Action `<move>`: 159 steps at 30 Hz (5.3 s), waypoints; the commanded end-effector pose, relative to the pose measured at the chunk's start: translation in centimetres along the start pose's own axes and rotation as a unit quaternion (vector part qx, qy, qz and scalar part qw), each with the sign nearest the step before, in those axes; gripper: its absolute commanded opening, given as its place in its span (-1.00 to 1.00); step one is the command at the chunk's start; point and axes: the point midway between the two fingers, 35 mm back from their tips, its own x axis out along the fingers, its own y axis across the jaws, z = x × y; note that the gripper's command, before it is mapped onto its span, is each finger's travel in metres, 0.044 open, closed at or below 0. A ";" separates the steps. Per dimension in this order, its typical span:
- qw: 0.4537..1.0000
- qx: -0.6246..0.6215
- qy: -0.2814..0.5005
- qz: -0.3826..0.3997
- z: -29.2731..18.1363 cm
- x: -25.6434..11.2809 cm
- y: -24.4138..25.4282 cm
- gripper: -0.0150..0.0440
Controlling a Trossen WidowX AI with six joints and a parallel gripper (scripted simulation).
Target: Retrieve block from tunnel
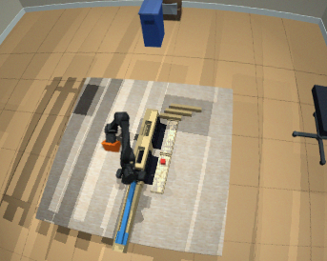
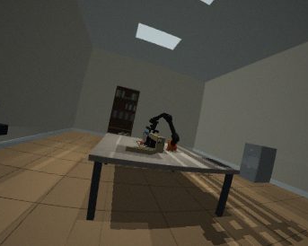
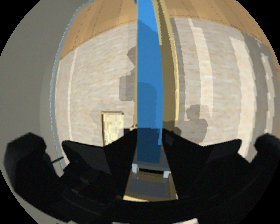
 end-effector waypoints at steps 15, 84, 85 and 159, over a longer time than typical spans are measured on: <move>1.000 0.003 0.003 0.001 2.2 1.0 -0.2 -0.49; 1.000 0.003 0.004 0.000 1.3 -4.4 0.7 0.58; 1.000 0.003 0.004 0.000 1.4 -4.8 0.8 0.67; 1.000 0.002 0.006 -0.003 0.7 -3.5 0.5 0.73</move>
